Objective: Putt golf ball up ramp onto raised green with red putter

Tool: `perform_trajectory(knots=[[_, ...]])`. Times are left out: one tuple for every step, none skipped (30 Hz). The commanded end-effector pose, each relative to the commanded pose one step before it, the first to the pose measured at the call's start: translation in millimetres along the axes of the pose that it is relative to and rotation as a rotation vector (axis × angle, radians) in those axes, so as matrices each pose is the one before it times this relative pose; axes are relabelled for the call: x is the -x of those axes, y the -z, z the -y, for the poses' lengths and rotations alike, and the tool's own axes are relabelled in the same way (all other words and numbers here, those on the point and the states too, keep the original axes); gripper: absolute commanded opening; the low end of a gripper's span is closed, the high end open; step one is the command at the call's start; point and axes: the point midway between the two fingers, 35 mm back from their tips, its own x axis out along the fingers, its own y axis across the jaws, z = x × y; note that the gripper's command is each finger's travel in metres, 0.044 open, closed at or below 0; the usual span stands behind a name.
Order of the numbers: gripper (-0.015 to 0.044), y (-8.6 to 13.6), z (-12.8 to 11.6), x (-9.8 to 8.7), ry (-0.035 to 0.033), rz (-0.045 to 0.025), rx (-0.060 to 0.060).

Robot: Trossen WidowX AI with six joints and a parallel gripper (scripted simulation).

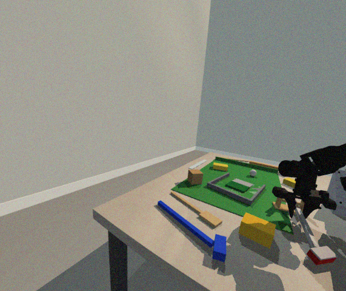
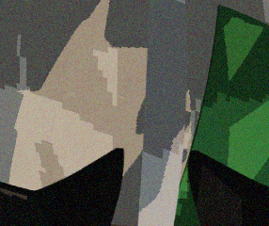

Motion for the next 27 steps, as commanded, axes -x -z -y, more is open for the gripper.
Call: perform_trajectory(knots=[[0.0046,-0.47,0.22,0.43,0.00093,0.00061,0.0014],[0.002,0.0,0.0,0.0,0.0,0.0,0.0],[0.0013,0.0,0.0,0.0,0.0,0.0,0.0],[0.0007,0.0,0.0,0.0,0.0,0.0,0.0],[0.0,0.0,0.0,0.0,0.0,0.0,0.0],[0.0,0.0,0.0,0.0,0.0,0.0,0.0],[0.0,0.0,0.0,0.0,0.0,0.0,0.0],[0.0,0.03,0.19,0.8,-0.00013,-0.00052,0.0001],[0.0,0.05,0.35,1.52,-0.00025,-0.00097,0.0002],[0.0,0.07,0.5,2.27,-0.00037,-0.00138,0.0003],[0.0,0.07,0.63,3.06,-0.00049,-0.00174,0.0004],[0.0,0.05,0.72,3.89,-0.00061,-0.00203,0.0004],[0.0,0.01,0.76,4.67,-0.0007,-0.00217,0.0004],[0.0,-0.06,0.69,5.08,-0.00072,-0.00203,0.0003],[0.0,-0.13,0.56,5.18,-0.00068,-0.00174,0.0002],[0.0,-0.21,0.43,5.22,-0.00061,-0.00142,0.0001],[0.0,-0.29,0.3,5.26,-0.00054,-0.0011,0.0001],[0.0,-0.37,0.17,5.29,-0.00045,-0.00079,0.0],[0.0,-0.46,0.05,5.31,-0.00036,-0.00048,-0.0001],[0.0,-0.55,-0.08,5.33,-0.00025,-0.00017,-0.0002],[0.0,-0.64,-0.2,5.35,-0.00013,0.00013,-0.0003],[0.0,-0.73,-0.32,5.36,0.0,0.00042,-0.0003],[0.0,-0.83,-0.44,5.36,0.00013,0.00072,-0.0004],[0.0,-0.93,-0.55,5.36,0.00028,0.00101,-0.0005],[0.0,-1.03,-0.66,5.36,0.00044,0.00129,-0.0005],[0.0,-1.14,-0.77,5.35,0.00061,0.00157,-0.0006],[0.0,-1.25,-0.88,5.34,0.00079,0.00184,-0.0006]])
